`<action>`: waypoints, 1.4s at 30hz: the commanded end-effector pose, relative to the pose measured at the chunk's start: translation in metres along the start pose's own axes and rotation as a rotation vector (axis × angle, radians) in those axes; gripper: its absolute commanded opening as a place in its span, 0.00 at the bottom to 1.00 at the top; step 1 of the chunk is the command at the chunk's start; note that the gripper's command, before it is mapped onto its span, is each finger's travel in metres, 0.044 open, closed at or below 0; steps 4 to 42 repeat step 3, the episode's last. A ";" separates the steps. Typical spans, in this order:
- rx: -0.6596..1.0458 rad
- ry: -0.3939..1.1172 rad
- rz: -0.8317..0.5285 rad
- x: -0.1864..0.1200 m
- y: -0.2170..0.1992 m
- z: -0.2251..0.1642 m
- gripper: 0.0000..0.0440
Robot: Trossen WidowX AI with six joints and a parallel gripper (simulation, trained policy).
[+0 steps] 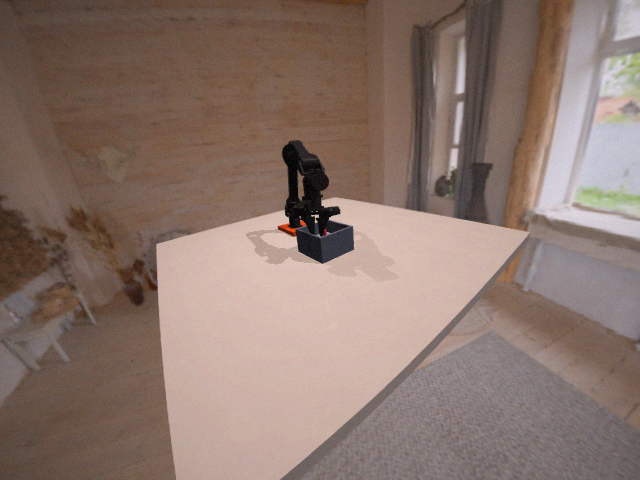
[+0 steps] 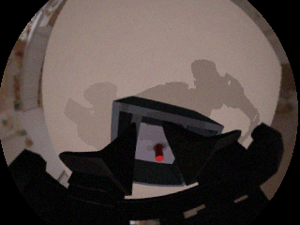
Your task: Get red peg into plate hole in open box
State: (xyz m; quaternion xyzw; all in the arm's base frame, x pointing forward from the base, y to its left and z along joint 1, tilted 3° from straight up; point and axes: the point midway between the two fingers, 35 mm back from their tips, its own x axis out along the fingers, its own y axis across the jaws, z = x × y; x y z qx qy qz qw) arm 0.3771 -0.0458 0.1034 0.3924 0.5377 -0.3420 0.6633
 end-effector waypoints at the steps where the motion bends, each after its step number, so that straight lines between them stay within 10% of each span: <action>1: 0.012 -0.037 -0.005 -0.002 -0.002 0.018 0.38; 42: 0.018 -0.044 -0.010 -0.003 -0.004 0.025 0.38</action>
